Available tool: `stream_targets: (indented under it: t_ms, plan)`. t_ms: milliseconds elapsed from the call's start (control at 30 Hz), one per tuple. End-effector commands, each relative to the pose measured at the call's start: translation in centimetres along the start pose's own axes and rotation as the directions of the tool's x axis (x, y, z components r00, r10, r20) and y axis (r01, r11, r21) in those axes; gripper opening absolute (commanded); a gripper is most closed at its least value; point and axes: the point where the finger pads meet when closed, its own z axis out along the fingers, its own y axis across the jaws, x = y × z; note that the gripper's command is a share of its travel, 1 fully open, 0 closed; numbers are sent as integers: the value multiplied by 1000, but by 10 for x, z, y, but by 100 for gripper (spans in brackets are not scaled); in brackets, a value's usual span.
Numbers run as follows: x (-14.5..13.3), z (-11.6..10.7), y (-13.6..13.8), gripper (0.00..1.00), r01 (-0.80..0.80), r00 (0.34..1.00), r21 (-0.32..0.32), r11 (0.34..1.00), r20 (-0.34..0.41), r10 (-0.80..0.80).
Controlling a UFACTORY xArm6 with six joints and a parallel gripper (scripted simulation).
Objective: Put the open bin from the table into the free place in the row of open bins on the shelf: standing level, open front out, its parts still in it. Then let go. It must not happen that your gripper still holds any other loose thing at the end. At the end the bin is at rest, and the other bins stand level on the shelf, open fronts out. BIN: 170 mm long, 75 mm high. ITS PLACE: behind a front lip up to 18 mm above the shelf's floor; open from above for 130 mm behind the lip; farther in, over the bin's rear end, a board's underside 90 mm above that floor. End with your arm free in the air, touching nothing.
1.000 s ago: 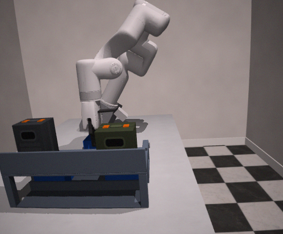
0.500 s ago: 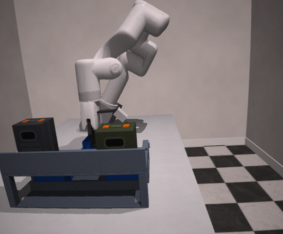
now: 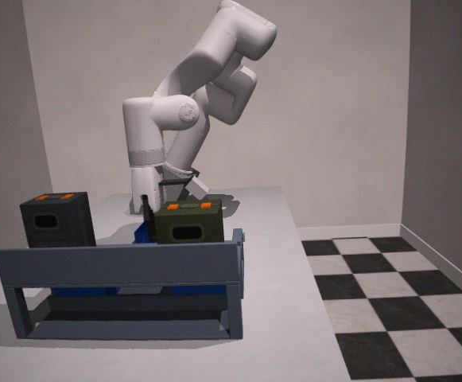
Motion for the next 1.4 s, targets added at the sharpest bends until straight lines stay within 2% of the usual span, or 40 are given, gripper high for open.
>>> stream_targets:
  t_ms: [0, 33, 1367]
  plan:
    - [0, -1, 1, 0, 1, 1000, -4, 1000, 1, -1]
    - [0, -1, 1, 33, 1, 1000, -4, 1000, 1, -1]
    - [0, -1, 2, 33, 1, 1000, -4, 1000, 1, -1]
